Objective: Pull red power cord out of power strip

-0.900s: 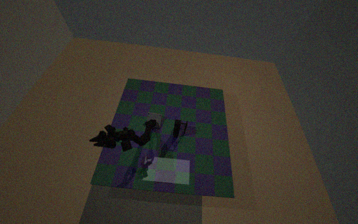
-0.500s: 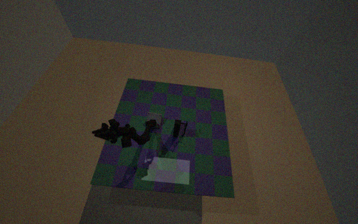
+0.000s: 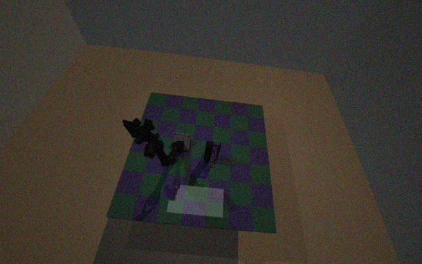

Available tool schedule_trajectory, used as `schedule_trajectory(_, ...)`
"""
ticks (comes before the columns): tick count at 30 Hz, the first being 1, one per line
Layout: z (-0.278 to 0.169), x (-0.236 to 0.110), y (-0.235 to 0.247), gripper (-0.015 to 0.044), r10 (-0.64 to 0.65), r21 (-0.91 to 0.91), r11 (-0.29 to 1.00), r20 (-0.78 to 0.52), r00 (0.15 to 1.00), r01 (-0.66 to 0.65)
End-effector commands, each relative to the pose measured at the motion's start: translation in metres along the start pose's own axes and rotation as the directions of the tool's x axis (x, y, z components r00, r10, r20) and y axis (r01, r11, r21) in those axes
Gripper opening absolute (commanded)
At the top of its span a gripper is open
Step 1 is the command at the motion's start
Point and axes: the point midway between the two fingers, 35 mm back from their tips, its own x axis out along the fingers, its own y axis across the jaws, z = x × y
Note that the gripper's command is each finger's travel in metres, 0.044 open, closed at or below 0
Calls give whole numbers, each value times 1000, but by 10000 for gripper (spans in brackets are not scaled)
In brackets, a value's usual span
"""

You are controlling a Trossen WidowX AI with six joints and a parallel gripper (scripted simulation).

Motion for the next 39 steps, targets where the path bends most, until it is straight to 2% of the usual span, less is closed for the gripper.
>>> schedule_trajectory(1,68,-5,-36,160,-89,-113,987,188,978,112)
schedule_trajectory(8,172,-39,-80,160,-204,-256,899,474,856,356)
schedule_trajectory(13,241,-82,-108,160,-276,-282,776,652,706,564)
schedule_trajectory(16,276,-116,-110,160,-273,-221,762,742,612,608)
schedule_trajectory(23,320,-165,-131,160,-328,-160,621,836,440,767)
schedule_trajectory(28,354,-221,-147,160,-369,-91,427,891,265,900)
schedule_trajectory(31,366,-244,-153,160,-387,-48,345,903,189,937)
schedule_trajectory(35,387,-304,-170,160,-431,75,142,902,-6,987)
schedule_trajectory(39,399,-367,-186,160,-470,190,-80,859,-205,979)
